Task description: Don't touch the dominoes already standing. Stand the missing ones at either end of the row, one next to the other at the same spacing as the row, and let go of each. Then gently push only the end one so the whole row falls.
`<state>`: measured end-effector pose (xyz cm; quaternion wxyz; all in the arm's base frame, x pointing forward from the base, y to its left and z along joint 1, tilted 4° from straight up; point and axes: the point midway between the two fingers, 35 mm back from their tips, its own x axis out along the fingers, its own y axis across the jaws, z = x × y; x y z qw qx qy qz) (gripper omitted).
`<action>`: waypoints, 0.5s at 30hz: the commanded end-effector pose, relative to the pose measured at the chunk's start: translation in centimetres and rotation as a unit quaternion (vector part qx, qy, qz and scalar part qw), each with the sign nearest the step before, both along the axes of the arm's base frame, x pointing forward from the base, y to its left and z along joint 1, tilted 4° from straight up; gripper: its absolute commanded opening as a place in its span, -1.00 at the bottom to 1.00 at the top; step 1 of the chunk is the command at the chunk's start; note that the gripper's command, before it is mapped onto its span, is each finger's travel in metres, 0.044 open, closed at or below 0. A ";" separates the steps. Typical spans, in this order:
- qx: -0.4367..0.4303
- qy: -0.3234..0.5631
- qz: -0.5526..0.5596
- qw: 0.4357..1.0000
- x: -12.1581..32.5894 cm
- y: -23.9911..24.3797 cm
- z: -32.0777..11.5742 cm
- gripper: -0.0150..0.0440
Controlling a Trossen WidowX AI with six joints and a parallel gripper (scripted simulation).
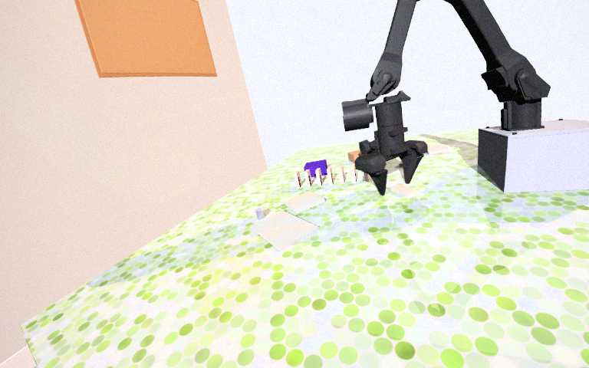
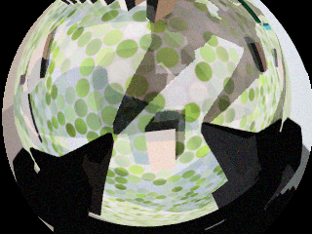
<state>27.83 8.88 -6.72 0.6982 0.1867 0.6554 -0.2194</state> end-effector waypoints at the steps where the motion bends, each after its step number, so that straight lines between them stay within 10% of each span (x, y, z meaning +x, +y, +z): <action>1: -0.003 0.003 0.002 1.000 -0.1 -0.1 -0.3 0.73; 10: -0.003 0.003 0.002 1.000 -0.1 -0.1 -0.3 -0.07; 15: -0.003 0.003 0.002 1.000 -0.1 -0.1 -0.3 -0.13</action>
